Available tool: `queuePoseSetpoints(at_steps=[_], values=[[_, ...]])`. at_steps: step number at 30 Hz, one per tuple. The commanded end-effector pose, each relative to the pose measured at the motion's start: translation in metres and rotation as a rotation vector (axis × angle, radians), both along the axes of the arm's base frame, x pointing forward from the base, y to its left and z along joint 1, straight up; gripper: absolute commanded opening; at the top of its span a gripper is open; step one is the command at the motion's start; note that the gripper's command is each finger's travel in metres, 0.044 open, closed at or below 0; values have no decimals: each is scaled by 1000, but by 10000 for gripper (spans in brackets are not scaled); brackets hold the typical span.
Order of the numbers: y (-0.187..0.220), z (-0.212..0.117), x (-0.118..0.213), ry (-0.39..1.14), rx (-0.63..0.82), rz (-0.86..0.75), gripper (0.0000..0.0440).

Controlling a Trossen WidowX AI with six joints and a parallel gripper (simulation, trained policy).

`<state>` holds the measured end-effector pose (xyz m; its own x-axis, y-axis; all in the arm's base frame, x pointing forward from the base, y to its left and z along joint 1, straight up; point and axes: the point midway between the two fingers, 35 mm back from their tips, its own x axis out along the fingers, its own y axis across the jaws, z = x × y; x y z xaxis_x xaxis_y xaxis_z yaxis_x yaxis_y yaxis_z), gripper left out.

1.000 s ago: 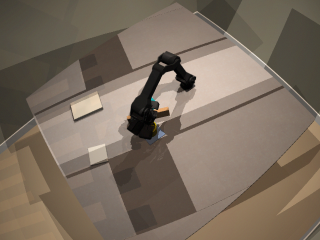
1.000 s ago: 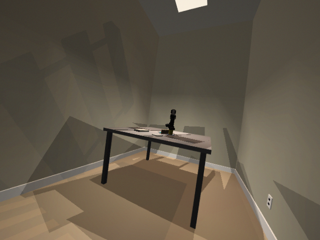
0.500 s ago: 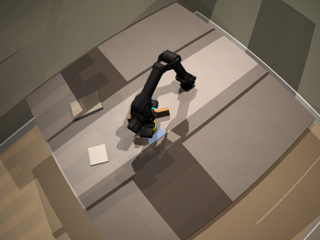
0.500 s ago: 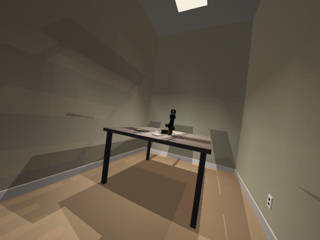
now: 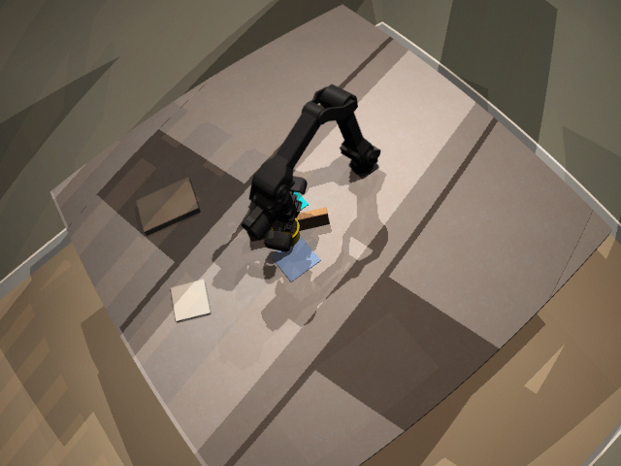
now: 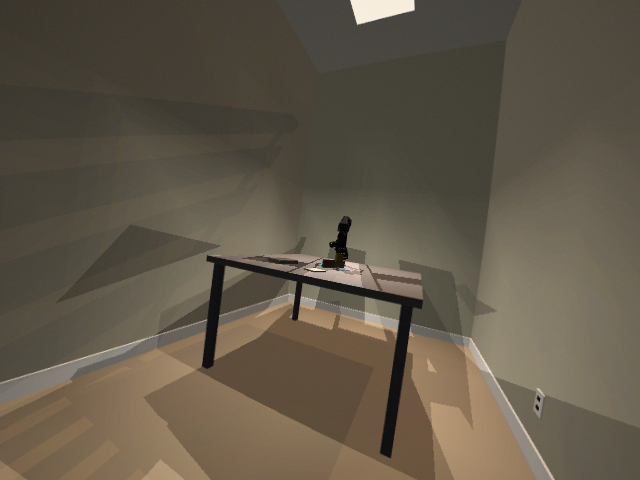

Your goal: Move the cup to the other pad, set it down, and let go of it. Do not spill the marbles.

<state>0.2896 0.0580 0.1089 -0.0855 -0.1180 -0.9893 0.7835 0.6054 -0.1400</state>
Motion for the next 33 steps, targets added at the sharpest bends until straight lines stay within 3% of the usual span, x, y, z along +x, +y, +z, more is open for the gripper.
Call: queuePoseSetpoints(at_steps=[1,17,33], values=[[-7,17,-2,-37,14,-42,22],[-44,43,1,-138,28,-181,4],[-81,41,-2,-219,23,-285,0]])
